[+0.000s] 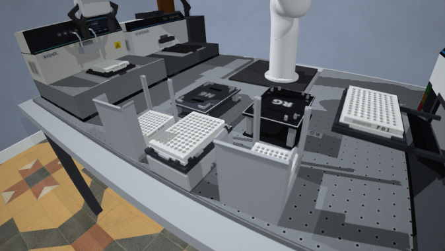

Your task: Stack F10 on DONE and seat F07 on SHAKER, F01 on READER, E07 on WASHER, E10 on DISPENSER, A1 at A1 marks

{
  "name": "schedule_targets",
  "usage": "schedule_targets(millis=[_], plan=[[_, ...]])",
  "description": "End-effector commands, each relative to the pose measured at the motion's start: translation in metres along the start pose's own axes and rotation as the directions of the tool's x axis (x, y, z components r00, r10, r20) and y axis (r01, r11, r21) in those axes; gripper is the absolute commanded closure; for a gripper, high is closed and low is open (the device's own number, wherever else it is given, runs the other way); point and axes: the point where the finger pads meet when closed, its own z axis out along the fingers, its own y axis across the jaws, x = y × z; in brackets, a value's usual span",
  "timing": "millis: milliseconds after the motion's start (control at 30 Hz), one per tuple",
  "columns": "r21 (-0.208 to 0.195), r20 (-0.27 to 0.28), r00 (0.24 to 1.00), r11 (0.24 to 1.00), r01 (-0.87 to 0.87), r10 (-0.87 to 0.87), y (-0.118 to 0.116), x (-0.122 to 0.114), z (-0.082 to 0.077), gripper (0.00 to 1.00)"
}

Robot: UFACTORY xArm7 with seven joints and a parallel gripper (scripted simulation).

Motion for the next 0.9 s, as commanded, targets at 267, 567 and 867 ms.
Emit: schedule_targets(millis=[267, 567, 867], plan=[[-0.003, 0.004, 1.0, 1.0, 0.0, 0.0, 0.001, -0.001, 0.0, 0.0], [-0.003, 0.004, 1.0, 1.0, 0.0, 0.0, 0.001, -0.001, 0.012, 0.0], [-0.003, 0.004, 1.0, 1.0, 0.0, 0.0, 0.001, -0.001, 0.022, 0.0]])
